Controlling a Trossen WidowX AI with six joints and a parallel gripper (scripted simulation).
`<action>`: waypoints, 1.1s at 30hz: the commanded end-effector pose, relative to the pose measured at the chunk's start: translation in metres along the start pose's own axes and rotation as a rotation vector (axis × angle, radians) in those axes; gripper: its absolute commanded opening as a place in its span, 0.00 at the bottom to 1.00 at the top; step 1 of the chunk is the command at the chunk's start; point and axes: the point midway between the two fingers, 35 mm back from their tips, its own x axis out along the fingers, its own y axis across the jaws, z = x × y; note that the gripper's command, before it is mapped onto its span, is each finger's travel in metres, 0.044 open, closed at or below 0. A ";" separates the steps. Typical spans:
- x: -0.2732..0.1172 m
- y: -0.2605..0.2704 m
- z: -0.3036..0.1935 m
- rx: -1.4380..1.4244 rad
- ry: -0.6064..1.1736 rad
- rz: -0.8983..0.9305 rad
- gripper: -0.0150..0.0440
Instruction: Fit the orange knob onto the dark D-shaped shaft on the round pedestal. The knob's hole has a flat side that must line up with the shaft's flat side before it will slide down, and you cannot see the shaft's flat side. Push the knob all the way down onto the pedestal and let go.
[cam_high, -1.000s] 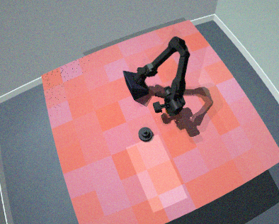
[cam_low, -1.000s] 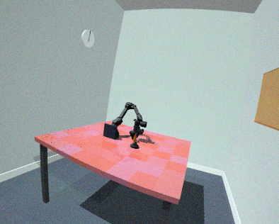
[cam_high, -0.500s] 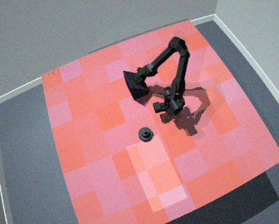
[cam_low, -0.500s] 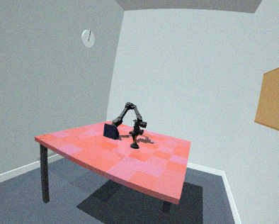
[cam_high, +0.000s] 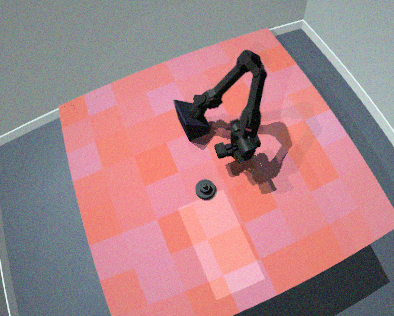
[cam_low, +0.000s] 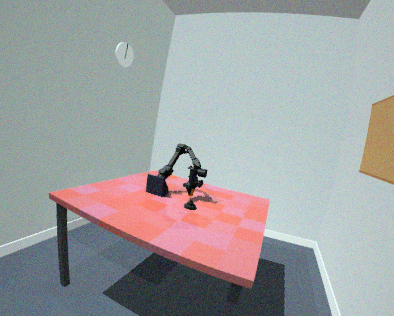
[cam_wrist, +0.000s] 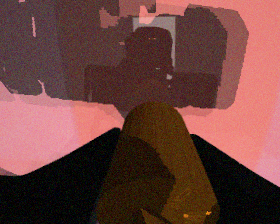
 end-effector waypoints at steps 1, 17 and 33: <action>-0.017 -0.001 0.007 -0.004 -0.014 -0.009 0.25; -0.099 0.002 0.004 0.019 0.035 -0.006 0.25; -0.115 -0.012 0.018 0.025 0.044 0.001 0.25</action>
